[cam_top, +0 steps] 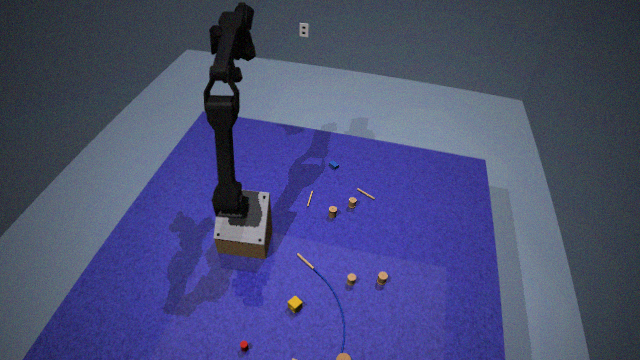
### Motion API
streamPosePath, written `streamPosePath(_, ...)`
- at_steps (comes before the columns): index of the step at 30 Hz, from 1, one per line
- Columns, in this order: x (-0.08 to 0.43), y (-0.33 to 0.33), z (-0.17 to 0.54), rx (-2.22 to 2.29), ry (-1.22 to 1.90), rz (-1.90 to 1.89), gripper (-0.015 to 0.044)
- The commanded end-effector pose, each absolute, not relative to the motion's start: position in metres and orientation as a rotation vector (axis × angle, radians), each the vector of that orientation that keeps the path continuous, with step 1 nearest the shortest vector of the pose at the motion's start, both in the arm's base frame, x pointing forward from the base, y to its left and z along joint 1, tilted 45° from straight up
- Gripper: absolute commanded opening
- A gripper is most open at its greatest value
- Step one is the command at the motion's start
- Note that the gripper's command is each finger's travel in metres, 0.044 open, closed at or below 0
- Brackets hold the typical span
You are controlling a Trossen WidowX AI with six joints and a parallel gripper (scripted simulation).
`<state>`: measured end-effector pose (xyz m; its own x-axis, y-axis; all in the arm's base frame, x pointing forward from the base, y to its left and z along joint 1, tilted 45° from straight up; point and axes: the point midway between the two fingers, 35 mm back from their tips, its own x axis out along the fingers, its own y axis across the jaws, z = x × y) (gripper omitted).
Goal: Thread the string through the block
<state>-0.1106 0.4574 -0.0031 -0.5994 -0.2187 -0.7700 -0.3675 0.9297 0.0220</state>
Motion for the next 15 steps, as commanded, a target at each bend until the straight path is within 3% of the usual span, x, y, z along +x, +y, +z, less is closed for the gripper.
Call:
streamPosePath(1,-0.111,0.457,-0.003,-0.414,2.234,0.224,0.0426)
streamPosePath(4,-0.098,0.459,-0.002,-0.401,2.222,0.251,0.044)
streamPosePath(15,0.099,0.439,0.021,-0.289,1.93,0.543,0.044)
